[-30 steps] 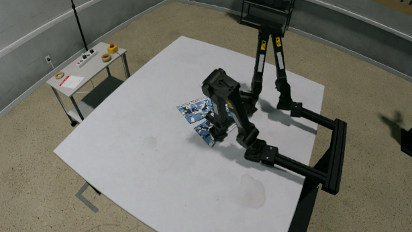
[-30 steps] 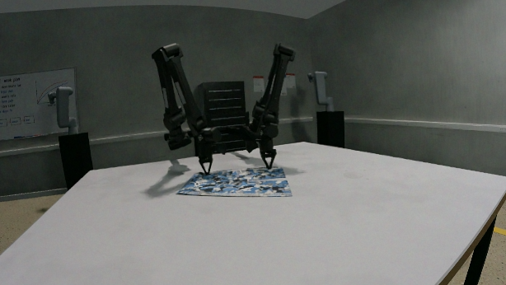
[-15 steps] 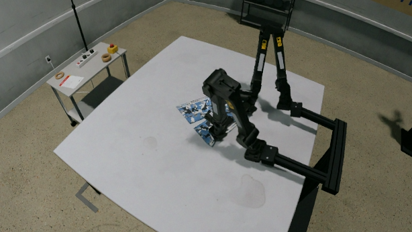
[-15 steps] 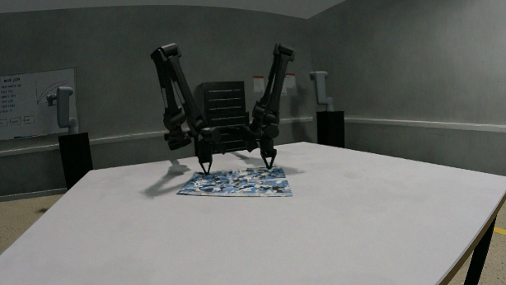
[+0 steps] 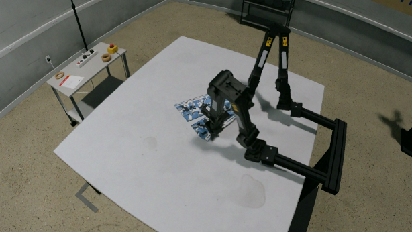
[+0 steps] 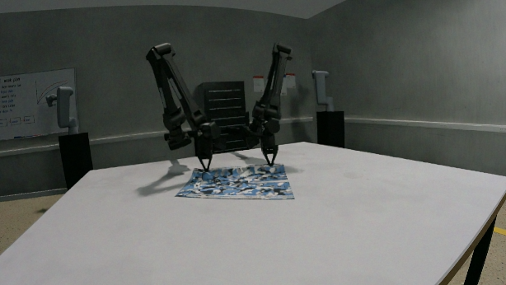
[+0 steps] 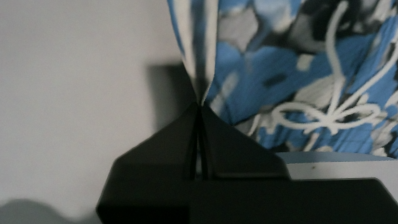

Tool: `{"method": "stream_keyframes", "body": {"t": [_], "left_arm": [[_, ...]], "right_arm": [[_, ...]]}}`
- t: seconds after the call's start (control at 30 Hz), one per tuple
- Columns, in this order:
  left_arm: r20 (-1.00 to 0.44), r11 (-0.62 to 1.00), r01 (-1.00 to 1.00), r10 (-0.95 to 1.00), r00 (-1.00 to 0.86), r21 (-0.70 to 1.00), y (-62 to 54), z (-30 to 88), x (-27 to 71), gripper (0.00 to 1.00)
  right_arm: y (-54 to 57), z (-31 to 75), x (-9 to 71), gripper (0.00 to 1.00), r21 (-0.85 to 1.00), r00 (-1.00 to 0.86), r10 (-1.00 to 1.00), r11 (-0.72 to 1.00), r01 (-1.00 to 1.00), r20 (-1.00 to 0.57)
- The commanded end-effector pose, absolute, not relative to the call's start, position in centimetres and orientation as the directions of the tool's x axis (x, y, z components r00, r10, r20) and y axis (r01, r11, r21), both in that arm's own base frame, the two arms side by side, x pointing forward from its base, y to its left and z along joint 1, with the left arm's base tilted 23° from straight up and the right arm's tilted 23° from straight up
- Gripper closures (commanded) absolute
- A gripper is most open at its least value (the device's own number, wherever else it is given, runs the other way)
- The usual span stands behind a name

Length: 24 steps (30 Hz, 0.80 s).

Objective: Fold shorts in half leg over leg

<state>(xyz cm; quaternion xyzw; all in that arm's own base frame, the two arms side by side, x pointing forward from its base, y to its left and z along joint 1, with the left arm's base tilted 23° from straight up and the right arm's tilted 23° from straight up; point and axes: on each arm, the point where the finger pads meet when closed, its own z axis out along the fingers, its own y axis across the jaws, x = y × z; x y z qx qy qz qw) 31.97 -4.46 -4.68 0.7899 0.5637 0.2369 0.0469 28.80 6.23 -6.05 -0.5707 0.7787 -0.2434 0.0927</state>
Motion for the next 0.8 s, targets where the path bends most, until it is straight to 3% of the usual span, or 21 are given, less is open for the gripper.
{"method": "stream_keyframes", "body": {"t": [0.0,0.77], "left_arm": [[0.32,-0.344,0.848,0.921,0.221,0.403,-5.6,-1.9,34.3,1.0],[0.324,-0.335,0.853,0.923,0.21,0.401,-5.3,-1.2,34.1,1.0]], "right_arm": [[5.7,-4.7,29.8,1.0,-0.495,-0.34,-0.93,0.231,-0.838,0.141],[5.2,-4.8,28.3,1.0,-0.469,-0.329,-0.928,0.215,-0.856,0.175]]}}
